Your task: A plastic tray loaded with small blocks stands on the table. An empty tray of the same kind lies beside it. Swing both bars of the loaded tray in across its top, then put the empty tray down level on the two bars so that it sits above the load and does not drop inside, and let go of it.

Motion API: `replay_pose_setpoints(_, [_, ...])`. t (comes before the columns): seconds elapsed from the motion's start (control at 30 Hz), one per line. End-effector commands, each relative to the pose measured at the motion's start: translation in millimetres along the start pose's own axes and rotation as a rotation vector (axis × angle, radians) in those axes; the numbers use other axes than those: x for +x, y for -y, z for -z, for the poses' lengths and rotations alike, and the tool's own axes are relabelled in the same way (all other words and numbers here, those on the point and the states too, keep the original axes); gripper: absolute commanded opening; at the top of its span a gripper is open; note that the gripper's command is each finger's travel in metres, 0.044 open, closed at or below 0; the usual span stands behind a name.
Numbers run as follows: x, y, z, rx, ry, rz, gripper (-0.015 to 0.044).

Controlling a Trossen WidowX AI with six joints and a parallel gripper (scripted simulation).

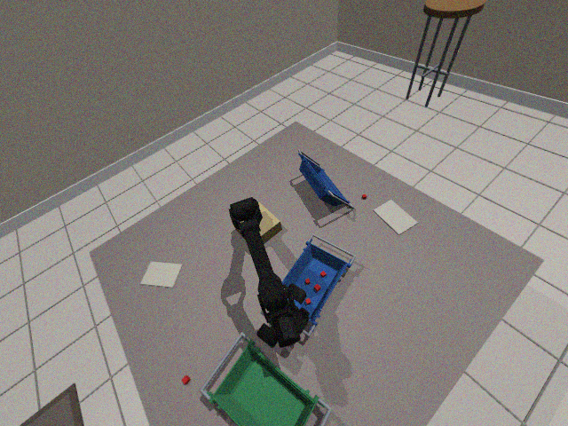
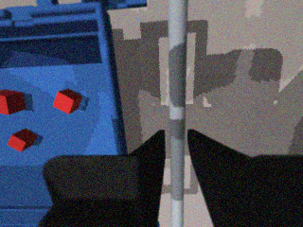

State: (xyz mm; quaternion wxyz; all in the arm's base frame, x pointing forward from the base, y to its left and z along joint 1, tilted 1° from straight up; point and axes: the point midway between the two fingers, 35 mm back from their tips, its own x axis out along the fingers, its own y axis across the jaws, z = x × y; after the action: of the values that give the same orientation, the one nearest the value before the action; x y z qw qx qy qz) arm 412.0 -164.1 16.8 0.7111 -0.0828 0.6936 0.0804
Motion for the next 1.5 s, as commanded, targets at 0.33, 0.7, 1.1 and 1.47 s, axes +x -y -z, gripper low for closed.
replay_pose_setpoints(0.33, [-28,-24,0,-0.003,0.002,-0.007,0.0085])
replay_pose_setpoints(0.7, [-30,-52,0,-0.003,0.002,-0.01,0.0085])
replay_pose_setpoints(1.1, [-14,-76,0,-0.003,0.002,-0.012,0.0085])
replay_pose_setpoints(1.47, [-56,-72,-1,-0.003,0.002,-0.012,0.0085])
